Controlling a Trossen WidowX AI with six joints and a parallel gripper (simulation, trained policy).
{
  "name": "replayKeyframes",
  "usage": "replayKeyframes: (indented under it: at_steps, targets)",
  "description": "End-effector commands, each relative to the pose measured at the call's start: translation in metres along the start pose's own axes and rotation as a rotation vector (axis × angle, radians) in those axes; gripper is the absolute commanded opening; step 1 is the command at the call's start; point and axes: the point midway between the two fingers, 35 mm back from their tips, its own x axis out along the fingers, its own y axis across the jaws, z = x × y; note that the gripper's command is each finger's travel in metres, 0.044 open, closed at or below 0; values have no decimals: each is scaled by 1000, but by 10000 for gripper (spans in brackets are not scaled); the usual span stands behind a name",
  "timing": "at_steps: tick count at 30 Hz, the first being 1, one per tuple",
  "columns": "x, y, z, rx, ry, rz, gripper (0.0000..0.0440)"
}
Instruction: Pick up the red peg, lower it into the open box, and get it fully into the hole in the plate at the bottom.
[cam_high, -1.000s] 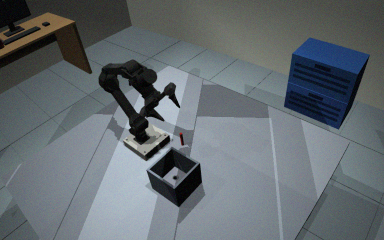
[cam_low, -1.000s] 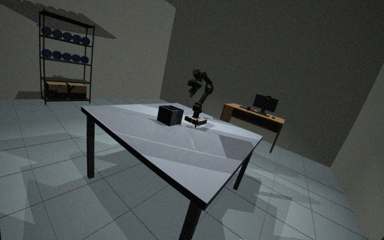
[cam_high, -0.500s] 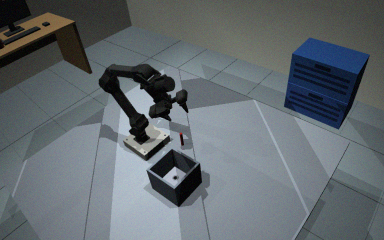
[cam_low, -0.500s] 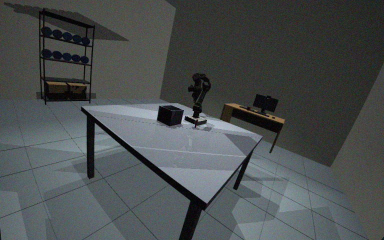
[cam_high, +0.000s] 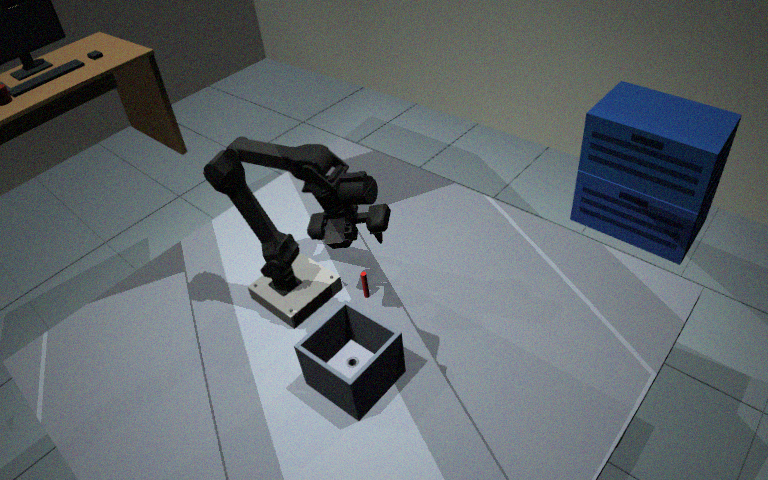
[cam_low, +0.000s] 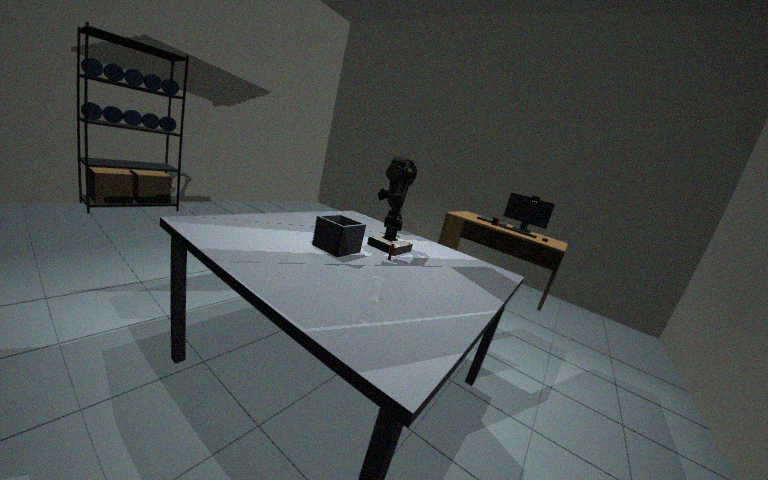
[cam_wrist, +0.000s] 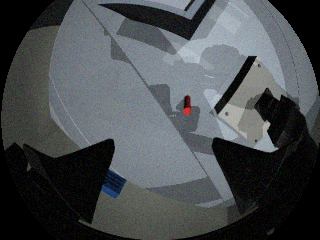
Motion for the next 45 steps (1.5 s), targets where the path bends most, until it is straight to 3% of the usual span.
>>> replayKeyframes:
  at_steps: [1,19,38,42,45]
  targets:
    - [12,-7,-4,44,9,-62,440]
    - [63,-35,-13,185,-40,-274,440]
    - [123,-60,5,250,-102,-329,437]
    - [133,-62,9,259,-113,-325,421]
    - [140,-62,10,258,-115,-317,376]
